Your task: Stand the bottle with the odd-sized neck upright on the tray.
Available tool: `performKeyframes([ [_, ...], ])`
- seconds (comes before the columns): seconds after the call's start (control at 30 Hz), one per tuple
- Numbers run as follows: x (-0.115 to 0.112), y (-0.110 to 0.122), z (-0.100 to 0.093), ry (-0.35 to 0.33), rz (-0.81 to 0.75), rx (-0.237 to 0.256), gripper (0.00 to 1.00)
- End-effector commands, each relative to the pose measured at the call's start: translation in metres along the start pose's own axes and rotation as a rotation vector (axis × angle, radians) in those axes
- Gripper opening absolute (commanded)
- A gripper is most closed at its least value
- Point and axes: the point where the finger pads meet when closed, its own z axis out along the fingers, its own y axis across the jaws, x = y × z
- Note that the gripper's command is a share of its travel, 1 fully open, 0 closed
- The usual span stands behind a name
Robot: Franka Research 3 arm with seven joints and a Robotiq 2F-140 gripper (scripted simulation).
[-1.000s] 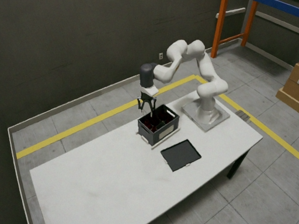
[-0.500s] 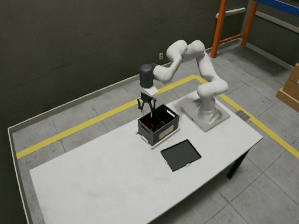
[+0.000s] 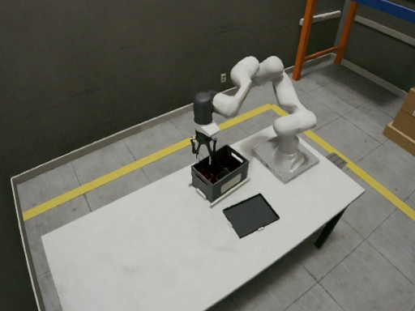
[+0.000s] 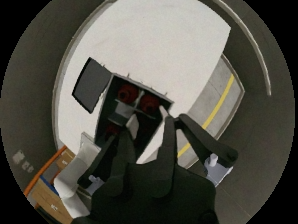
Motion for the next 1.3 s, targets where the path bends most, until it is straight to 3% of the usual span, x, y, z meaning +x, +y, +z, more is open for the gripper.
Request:
performKeyframes([
  [0.0, 0.002, 0.002, 0.005, 0.004, -0.001, -0.005, 0.44],
  [0.63, 0.003, 0.003, 0.022, 0.004, -0.001, -0.005, 0.44],
  [1.27, 0.003, 0.003, 0.024, 0.004, -0.001, -0.005, 0.44],
])
